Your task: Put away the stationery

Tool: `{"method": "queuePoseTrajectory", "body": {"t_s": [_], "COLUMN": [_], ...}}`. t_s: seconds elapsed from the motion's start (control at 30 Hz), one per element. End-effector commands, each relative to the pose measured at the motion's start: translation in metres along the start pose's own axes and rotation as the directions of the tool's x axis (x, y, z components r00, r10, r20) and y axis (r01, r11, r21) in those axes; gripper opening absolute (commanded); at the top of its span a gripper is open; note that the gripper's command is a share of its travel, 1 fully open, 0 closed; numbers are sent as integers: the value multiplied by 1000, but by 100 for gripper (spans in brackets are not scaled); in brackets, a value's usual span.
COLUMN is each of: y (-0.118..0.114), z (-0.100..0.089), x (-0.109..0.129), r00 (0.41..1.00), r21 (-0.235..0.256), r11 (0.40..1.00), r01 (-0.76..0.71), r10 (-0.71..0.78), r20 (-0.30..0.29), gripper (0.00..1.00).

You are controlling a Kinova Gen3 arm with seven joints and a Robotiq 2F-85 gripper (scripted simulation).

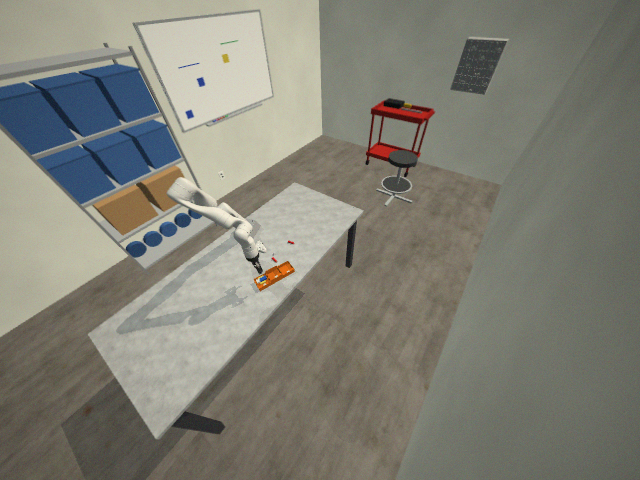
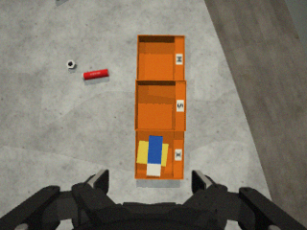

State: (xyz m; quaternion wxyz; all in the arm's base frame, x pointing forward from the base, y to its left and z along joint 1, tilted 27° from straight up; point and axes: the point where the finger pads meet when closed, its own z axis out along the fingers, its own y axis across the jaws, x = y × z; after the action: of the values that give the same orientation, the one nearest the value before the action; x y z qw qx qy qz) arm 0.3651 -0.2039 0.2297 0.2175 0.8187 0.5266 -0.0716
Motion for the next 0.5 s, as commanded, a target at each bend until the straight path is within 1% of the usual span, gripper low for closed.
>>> {"method": "queuePoseTrajectory", "body": {"t_s": [0.0,0.33,0.4,0.47], "y": [5,4,4,4], "z": [-15,-55,-55,-63], "x": [-1,-1,-1,-1], "r00": [1000,1000,1000,1000], "r21": [-19,-19,-19,-19], "r11": [1000,1000,1000,1000], "r01": [-4,-4,-4,-4], "r10": [4,4,4,4], "r20": [-2,-2,-2,-2], "gripper": [100,100,100,100]}}
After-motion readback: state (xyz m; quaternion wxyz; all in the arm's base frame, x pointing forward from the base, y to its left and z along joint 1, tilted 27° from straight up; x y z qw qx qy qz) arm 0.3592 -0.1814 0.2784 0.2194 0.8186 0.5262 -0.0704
